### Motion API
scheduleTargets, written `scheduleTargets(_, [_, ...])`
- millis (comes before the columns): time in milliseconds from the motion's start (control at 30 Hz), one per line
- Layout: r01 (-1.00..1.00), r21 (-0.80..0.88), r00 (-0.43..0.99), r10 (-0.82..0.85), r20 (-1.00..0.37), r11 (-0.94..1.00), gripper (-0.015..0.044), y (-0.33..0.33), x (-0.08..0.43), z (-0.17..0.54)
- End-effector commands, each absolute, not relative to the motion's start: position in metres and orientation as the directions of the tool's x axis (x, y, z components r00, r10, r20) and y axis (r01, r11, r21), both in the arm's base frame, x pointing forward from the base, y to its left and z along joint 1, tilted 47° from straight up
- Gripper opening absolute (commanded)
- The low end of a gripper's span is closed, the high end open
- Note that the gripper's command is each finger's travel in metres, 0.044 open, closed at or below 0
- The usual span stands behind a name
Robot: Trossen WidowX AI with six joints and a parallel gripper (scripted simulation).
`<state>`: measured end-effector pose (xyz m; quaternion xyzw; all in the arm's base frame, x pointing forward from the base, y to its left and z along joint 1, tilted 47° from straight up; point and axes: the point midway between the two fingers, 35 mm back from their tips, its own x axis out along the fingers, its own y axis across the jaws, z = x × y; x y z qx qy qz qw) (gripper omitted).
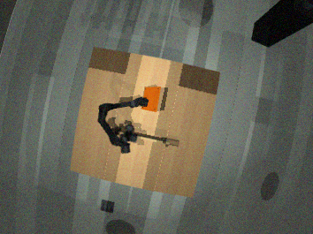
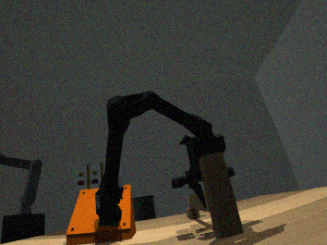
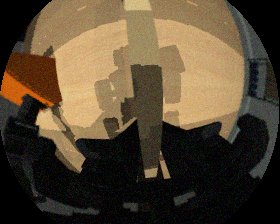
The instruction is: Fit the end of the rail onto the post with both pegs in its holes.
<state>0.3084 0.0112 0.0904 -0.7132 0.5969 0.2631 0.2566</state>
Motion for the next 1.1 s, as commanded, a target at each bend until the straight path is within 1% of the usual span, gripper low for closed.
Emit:
scheduleTargets(0, [-0.986, -0.05, 0.151, -0.718, -0.68, -0.16, 0.0, 0.0103, 0.3088, 0.0922])
scheduleTargets(1067, [-0.986, -0.05, 0.151, -0.718, -0.68, -0.16, 0.0, 0.0039, 0.3094, 0.0994])
